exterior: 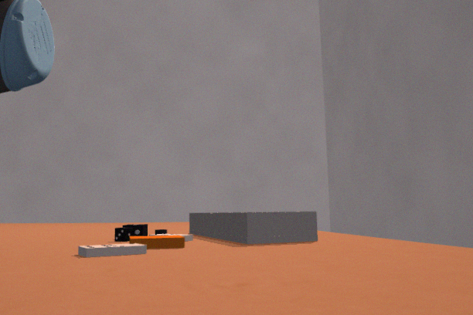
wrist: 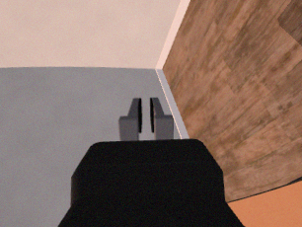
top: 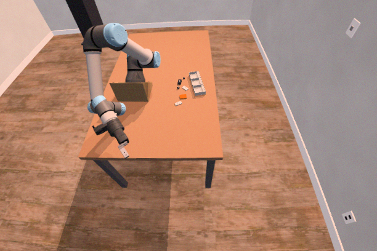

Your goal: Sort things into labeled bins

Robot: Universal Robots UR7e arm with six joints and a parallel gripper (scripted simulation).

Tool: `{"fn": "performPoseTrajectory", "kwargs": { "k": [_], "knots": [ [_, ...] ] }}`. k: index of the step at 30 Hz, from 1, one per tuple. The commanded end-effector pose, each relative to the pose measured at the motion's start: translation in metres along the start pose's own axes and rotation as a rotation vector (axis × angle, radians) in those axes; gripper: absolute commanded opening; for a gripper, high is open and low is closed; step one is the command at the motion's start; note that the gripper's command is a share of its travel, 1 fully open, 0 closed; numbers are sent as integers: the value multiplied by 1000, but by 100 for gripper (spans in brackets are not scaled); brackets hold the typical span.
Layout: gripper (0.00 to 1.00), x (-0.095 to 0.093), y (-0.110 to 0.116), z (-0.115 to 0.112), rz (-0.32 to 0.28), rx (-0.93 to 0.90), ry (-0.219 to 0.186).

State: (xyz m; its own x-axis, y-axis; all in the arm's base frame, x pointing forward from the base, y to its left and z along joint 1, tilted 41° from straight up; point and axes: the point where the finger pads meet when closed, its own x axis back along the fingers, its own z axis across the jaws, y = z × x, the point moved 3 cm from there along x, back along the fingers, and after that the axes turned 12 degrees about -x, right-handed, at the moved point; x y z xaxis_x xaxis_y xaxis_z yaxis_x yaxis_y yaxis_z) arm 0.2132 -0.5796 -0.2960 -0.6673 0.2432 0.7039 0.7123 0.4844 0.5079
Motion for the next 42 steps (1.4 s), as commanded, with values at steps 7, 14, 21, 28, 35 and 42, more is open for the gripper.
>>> {"fn": "performPoseTrajectory", "kwargs": {
  "k": [7,14,21,28,35,42],
  "knots": [
    [31,-4,44,-14,-33,-97,112],
    [31,-4,72,-19,-43,-145,170],
    [31,-4,95,-21,-46,-160,190],
    [31,-2,126,-22,-49,-206,250],
    [31,2,158,-22,-48,-250,310],
    [31,7,191,-19,-41,-292,371]
  ]
}}
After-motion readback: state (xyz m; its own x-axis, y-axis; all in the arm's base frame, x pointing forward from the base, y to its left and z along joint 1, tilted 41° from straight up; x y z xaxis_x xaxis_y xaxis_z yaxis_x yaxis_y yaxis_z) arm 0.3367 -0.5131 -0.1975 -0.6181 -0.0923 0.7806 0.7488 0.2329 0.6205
